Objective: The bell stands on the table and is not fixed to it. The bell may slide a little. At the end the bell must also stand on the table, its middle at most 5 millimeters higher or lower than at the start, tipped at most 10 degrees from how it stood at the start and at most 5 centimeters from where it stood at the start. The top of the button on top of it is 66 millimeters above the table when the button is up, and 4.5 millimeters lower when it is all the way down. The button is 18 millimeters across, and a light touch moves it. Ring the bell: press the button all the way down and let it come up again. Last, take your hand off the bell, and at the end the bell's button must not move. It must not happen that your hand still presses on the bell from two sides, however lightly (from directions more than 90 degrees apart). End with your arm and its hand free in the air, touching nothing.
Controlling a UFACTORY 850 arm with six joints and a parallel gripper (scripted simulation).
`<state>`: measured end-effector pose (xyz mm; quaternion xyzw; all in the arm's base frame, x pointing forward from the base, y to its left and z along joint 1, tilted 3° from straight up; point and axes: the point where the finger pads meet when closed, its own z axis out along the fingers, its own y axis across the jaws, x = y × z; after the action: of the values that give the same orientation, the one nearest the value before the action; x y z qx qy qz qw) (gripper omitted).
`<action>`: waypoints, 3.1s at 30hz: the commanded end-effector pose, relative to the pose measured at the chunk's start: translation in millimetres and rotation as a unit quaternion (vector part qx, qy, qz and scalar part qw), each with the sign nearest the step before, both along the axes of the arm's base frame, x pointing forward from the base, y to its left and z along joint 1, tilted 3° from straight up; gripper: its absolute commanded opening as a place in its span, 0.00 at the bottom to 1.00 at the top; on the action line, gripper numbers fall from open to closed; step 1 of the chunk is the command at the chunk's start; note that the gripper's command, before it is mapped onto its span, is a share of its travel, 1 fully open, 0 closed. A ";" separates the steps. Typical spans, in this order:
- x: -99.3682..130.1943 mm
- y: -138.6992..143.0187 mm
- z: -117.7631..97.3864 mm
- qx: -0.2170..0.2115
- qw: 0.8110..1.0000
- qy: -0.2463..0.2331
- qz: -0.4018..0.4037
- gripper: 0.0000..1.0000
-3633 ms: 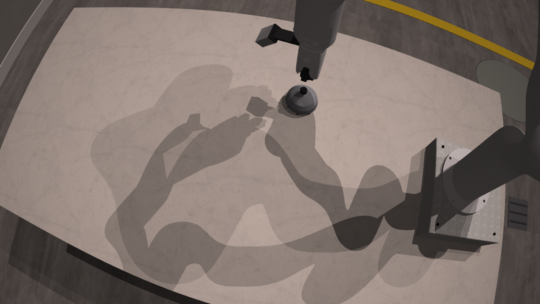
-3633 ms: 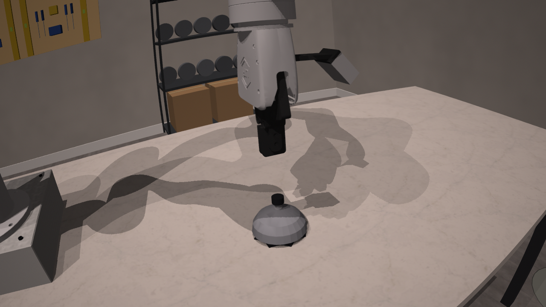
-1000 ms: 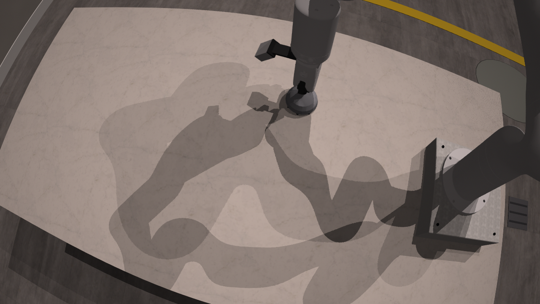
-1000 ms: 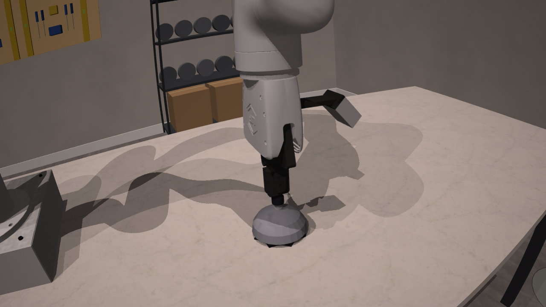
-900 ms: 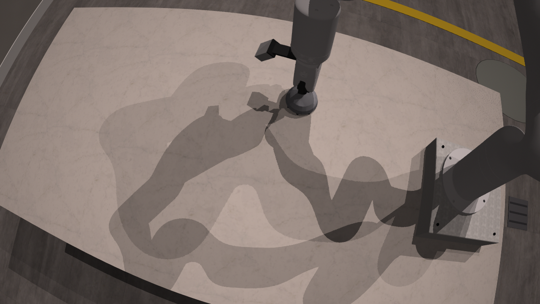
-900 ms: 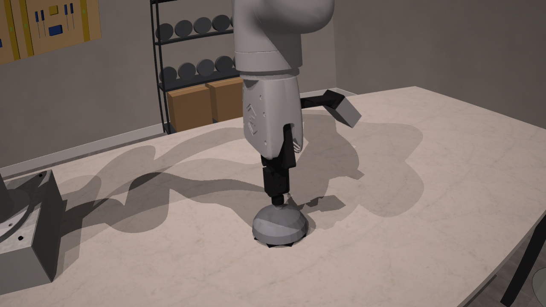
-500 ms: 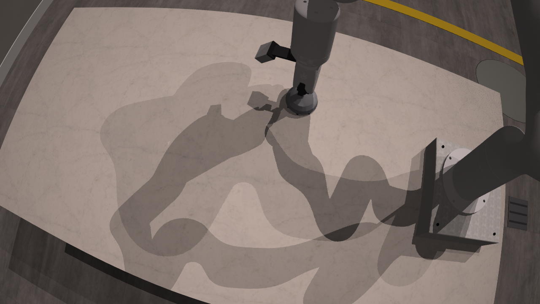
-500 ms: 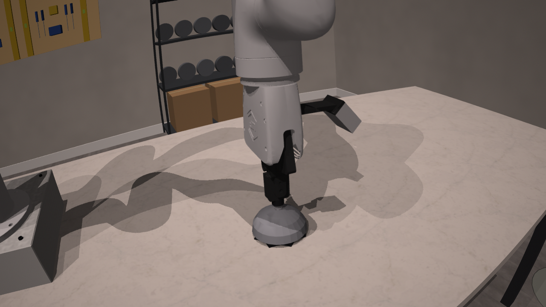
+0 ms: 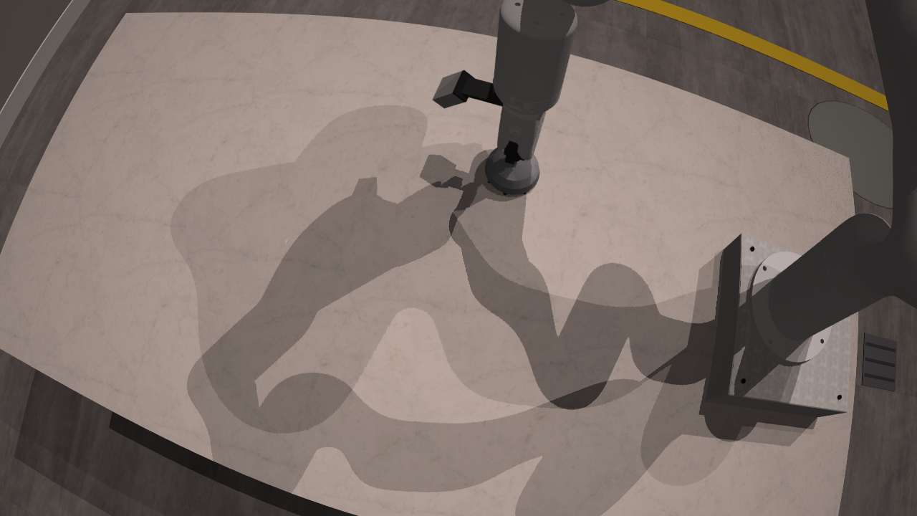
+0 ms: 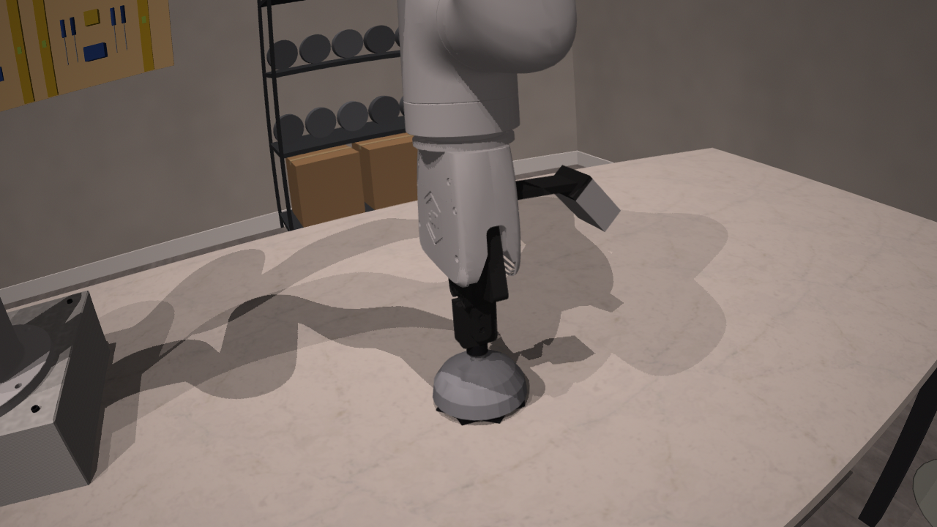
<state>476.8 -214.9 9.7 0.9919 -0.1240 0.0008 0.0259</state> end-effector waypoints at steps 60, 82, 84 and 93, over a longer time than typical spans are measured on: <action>1.0 1.7 38.9 0.000 1.000 -0.001 0.000 0.00; 1.1 3.2 67.2 0.000 1.000 -0.001 0.000 0.00; 1.1 3.2 67.2 0.000 1.000 -0.001 0.000 0.00; 1.1 3.2 67.2 0.000 1.000 -0.001 0.000 0.00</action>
<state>477.0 -211.4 76.1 0.9919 -0.1240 0.0008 0.0259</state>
